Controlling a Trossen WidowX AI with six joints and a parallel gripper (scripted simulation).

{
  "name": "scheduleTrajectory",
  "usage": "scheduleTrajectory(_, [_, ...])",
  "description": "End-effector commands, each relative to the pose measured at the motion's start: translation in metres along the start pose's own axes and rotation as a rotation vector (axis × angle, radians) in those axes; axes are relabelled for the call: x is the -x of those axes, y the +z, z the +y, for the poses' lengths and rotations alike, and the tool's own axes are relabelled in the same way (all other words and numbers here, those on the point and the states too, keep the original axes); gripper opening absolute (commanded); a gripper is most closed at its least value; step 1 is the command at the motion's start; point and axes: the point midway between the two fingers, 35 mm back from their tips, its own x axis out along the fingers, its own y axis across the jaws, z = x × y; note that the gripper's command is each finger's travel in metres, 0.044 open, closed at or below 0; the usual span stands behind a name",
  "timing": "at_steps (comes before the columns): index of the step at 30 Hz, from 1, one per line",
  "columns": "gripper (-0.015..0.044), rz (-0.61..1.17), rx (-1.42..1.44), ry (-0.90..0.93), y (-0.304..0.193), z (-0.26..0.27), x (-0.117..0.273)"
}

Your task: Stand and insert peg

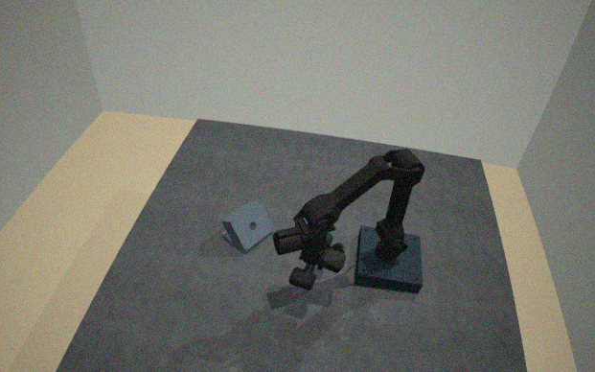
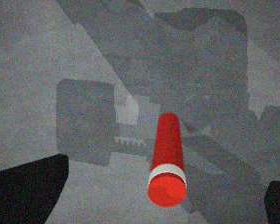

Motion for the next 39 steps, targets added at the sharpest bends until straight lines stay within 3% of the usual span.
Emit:
scheduleTrajectory(1, [0.0440, -0.006, 0.007, 0.002, 0.001, 0.001, -0.009])
scheduleTrajectory(18, [0.0440, -0.006, 0.007, 0.002, 0.003, 0.002, -0.030])
scheduleTrajectory(34, [0.0020, -0.003, 0.000, 0.002, 0.002, 0.002, -0.027])
scheduleTrajectory(39, [0.0000, -0.003, 0.000, 0.002, 0.002, 0.002, -0.027])
